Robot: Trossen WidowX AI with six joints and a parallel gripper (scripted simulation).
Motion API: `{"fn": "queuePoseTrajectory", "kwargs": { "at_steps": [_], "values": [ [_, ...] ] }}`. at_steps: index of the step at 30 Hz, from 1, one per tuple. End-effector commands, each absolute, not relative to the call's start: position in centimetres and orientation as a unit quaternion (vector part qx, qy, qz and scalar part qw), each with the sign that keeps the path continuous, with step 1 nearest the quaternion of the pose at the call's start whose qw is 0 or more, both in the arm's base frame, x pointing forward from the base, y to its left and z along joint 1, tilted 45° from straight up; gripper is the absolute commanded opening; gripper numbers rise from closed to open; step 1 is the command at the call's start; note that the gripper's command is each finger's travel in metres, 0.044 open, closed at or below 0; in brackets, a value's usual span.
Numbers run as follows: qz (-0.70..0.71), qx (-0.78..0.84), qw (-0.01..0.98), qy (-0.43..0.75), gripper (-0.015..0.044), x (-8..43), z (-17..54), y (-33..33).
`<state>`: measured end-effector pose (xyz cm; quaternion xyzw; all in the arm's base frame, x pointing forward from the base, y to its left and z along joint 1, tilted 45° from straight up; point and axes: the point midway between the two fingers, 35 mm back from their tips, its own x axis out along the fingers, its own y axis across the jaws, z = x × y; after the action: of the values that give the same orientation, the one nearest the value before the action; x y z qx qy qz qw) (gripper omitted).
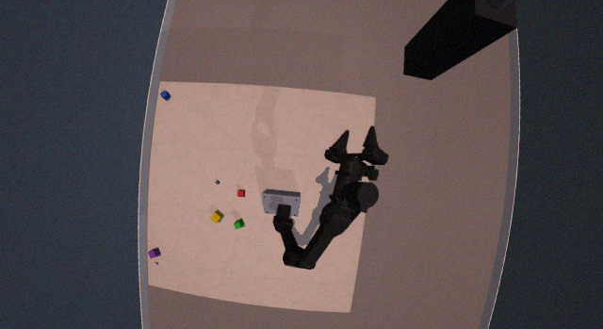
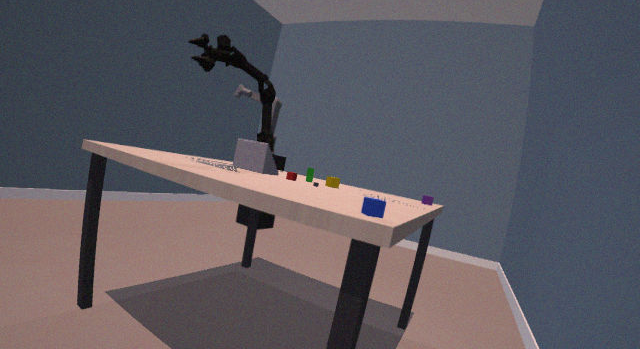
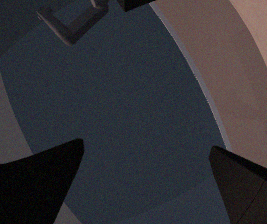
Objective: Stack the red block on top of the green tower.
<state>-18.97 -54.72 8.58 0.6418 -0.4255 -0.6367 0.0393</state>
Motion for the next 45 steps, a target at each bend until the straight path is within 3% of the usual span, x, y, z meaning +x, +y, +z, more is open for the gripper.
{"fn": "queuePoseTrajectory", "kwargs": {
  "at_steps": [1,16,27,36,45],
  "values": [
    [-0.659,0.670,0.102,-0.324,0.0440,-13.7,8.0,-54.5],
    [-0.609,0.686,0.374,0.133,0.0440,7.7,3.3,-47.3],
    [-0.475,0.626,0.506,0.355,0.0440,16.5,1.5,-39.6],
    [-0.261,0.522,0.610,0.536,0.0440,23.0,0.7,-29.3],
    [-0.011,0.395,0.661,0.638,0.0440,25.7,1.1,-18.2]
  ]
}}
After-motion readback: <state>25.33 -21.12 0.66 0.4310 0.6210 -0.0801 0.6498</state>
